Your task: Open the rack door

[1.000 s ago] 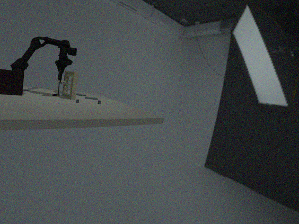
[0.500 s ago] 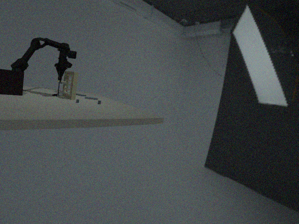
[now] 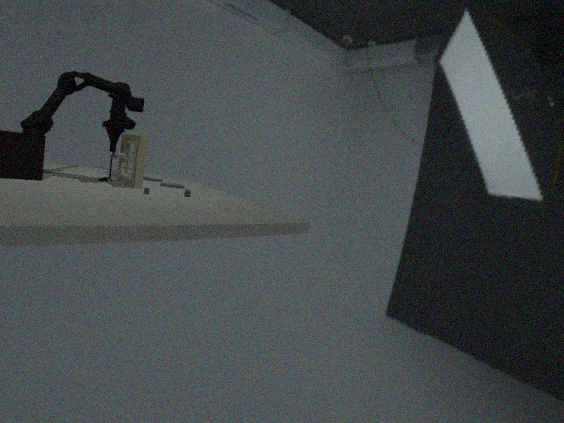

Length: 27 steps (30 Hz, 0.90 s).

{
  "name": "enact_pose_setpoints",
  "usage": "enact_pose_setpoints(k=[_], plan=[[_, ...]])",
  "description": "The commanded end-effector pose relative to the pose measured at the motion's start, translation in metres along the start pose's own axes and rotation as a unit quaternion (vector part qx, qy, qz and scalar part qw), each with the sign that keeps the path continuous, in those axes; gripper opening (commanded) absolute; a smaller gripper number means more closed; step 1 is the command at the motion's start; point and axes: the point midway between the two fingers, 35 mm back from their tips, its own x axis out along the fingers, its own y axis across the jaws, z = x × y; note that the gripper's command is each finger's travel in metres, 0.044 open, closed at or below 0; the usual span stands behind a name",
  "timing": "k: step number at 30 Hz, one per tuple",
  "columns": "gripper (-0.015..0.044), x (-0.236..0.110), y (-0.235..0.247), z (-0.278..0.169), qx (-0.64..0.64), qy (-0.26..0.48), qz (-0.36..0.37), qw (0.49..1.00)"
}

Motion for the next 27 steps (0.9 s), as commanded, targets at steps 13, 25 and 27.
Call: enact_pose_setpoints(k=[13,25,27], plan=[[0.0028,0.0007,0.0001,-0.0012,-0.034,0.001,-0.001,0.999],[0.0028,0.0007,0.0001,-0.0012,-0.324,0.002,0.0,0.946],[0.0028,0.0007,0.0001,-0.0012,-0.37,0.002,0.0,0.929]])
